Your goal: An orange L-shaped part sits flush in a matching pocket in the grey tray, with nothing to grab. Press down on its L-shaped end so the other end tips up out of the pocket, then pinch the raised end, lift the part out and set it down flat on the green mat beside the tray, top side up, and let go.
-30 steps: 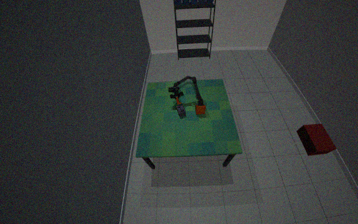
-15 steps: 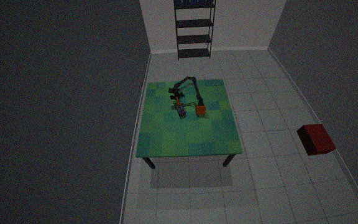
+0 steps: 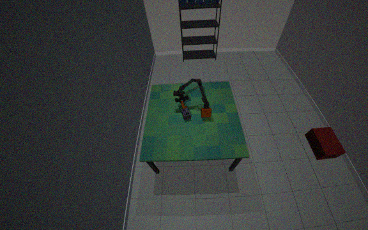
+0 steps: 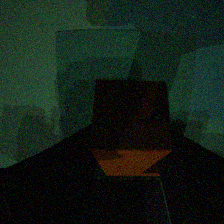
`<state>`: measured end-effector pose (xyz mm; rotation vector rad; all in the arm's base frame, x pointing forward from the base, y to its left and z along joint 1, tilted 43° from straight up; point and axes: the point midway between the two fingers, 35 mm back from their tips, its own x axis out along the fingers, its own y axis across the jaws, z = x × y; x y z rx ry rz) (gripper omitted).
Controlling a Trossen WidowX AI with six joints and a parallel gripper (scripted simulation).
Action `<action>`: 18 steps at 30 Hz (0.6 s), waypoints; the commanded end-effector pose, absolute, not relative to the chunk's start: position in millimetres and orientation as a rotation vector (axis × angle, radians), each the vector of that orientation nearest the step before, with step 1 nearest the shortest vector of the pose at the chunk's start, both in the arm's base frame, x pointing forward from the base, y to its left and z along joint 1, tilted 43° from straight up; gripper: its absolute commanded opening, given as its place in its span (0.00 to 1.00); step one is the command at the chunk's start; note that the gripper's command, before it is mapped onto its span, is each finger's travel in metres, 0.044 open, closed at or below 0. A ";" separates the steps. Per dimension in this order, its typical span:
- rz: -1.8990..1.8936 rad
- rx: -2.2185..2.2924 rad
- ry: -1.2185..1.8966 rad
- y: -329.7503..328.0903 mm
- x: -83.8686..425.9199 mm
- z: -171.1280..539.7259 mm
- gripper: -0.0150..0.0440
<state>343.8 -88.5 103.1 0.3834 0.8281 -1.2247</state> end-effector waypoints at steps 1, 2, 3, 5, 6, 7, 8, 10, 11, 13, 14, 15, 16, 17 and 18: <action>-1.225 0.380 0.828 -89.1 343.9 102.9 0.25; -1.225 0.380 0.828 -89.1 343.9 102.9 0.25; -1.225 0.380 0.828 -89.1 343.9 102.9 0.25; -1.225 0.383 0.828 -88.6 343.8 103.1 0.30; -1.225 0.383 0.828 -88.6 343.8 103.1 0.34; -1.225 0.383 0.828 -88.6 343.8 103.1 0.39; -1.225 0.383 0.828 -88.6 343.8 103.1 0.43; -1.225 0.383 0.828 -88.6 343.8 103.1 0.52; -1.225 0.383 0.828 -88.6 343.8 103.1 0.57; -1.225 0.383 0.828 -88.6 343.8 103.1 0.65; -1.225 0.384 0.829 -86.9 343.9 104.7 0.70; -1.224 0.384 0.829 -83.5 344.1 108.1 0.74; -1.224 0.385 0.830 -78.9 344.2 112.6 0.79; -1.223 0.385 0.831 -73.0 344.2 118.5 0.83; -1.223 0.386 0.832 -65.5 343.8 126.2 0.88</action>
